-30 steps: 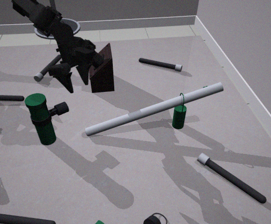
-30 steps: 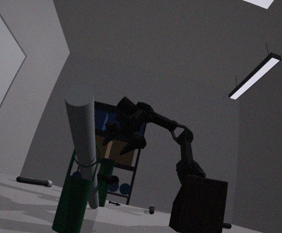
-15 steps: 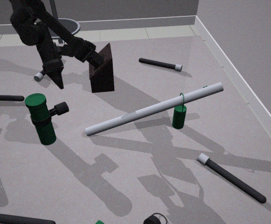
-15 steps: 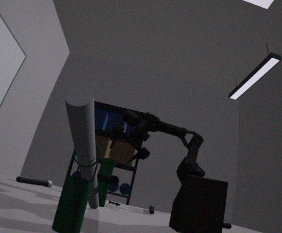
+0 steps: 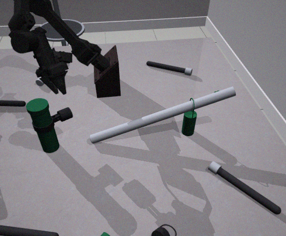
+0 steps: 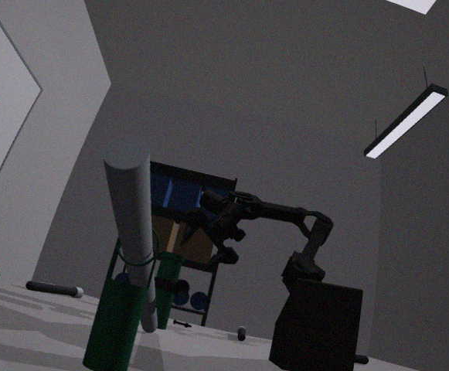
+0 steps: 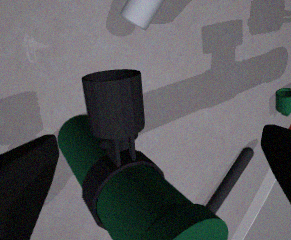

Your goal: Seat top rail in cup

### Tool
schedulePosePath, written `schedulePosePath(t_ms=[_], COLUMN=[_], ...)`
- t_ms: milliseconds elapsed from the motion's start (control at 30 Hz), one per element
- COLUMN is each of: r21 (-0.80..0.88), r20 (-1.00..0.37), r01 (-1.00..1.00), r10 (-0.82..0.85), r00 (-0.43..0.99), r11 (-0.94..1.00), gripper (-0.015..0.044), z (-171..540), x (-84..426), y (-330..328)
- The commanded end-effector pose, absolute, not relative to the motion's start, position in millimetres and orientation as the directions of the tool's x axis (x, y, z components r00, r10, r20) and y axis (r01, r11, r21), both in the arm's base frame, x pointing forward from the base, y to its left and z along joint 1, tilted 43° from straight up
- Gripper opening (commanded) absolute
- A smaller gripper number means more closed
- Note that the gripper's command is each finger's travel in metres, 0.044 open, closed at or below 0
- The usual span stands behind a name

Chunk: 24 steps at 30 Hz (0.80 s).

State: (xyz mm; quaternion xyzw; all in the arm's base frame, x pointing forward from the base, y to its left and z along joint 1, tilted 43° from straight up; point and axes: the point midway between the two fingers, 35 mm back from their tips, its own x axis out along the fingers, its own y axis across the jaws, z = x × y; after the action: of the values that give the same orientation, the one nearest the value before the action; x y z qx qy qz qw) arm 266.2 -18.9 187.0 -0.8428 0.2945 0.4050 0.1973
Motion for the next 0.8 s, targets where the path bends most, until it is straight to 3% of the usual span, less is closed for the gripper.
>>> schedulePosePath(t_ms=[0, 767], r21=[-0.086, -0.085], r20=[-0.802, -0.800], r01=[-0.657, -0.657], r10=[-0.339, -0.342], r00=[0.491, 0.494], r11=[-0.749, -0.749], gripper=[0.0440, 0.0440], z=[163.7, 132.8], x=[265.8, 281.2], y=[-39.4, -58.1])
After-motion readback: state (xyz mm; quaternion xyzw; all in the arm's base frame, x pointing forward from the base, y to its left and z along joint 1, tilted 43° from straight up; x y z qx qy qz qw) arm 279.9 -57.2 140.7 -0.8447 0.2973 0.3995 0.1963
